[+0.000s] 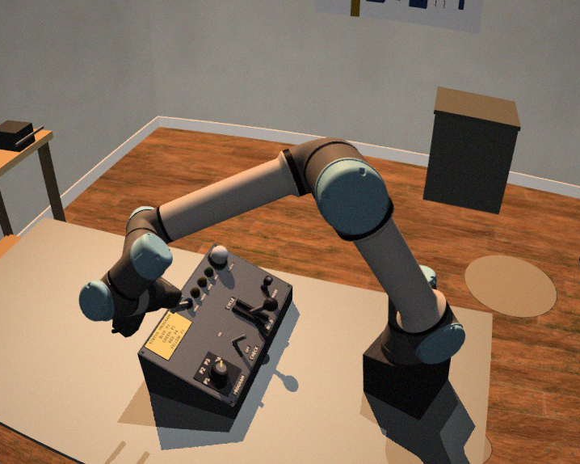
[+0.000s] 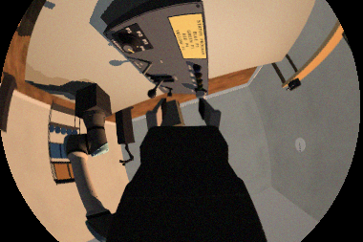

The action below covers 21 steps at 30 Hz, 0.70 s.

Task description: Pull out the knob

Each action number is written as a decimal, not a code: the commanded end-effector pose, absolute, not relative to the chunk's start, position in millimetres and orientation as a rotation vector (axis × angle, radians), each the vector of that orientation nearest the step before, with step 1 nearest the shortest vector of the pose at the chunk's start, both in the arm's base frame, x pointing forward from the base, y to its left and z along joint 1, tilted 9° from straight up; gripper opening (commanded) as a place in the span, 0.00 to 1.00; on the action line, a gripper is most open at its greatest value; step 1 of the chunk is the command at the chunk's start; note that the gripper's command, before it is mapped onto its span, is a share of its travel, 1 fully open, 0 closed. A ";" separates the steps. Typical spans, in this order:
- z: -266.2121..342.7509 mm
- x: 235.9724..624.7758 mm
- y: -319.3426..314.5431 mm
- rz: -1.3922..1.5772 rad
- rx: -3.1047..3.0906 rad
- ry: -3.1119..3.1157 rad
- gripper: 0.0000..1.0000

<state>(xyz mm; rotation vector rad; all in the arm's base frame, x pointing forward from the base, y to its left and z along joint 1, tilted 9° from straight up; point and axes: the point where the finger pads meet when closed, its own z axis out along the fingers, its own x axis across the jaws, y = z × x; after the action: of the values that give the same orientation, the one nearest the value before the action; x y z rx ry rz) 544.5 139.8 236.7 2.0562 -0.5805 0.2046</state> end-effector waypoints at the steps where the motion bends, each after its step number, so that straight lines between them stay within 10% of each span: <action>1: 234.6 535.6 133.2 0.231 2.079 -0.671 1.00; 21: 207.5 475.3 100.6 0.408 2.183 -1.307 1.00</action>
<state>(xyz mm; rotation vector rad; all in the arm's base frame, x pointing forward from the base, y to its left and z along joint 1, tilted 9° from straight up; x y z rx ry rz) 491.7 107.4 214.8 2.1636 -1.1314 0.3568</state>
